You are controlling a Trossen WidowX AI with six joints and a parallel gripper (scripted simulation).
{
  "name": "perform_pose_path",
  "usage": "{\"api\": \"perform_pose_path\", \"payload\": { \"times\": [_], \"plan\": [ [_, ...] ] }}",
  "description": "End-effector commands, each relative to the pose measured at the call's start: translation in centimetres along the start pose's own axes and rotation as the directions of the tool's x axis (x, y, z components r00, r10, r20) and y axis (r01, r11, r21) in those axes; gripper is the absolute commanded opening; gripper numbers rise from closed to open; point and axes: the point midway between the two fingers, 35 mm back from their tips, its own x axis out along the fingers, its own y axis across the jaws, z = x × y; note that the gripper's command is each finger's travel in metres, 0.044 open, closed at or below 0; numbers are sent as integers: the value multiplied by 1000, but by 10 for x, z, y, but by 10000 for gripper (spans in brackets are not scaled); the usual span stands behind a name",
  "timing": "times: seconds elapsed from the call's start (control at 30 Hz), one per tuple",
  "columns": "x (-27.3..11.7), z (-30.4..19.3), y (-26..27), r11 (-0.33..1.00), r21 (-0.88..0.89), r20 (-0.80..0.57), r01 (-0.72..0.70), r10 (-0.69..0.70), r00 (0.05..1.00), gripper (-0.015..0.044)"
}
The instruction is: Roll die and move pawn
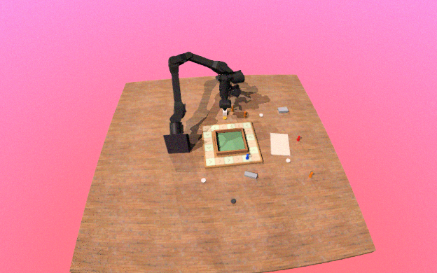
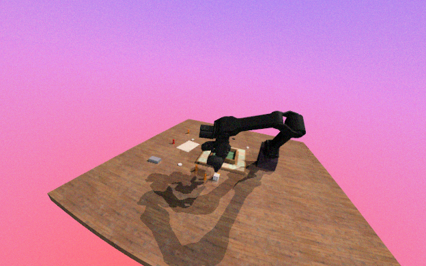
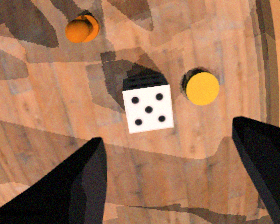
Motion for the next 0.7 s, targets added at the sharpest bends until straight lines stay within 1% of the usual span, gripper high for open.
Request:
{"api": "perform_pose_path", "payload": {
  "times": [0.0,0.13,0.67],
  "plan": [
    [3,-1,6,1000,0,-8,-10,10,1000,275],
    [17,-1,6,1000,0,-8,-11,11,1000,275],
    [38,-1,6,1000,-1,-8,-11,11,1000,275]
  ]
}}
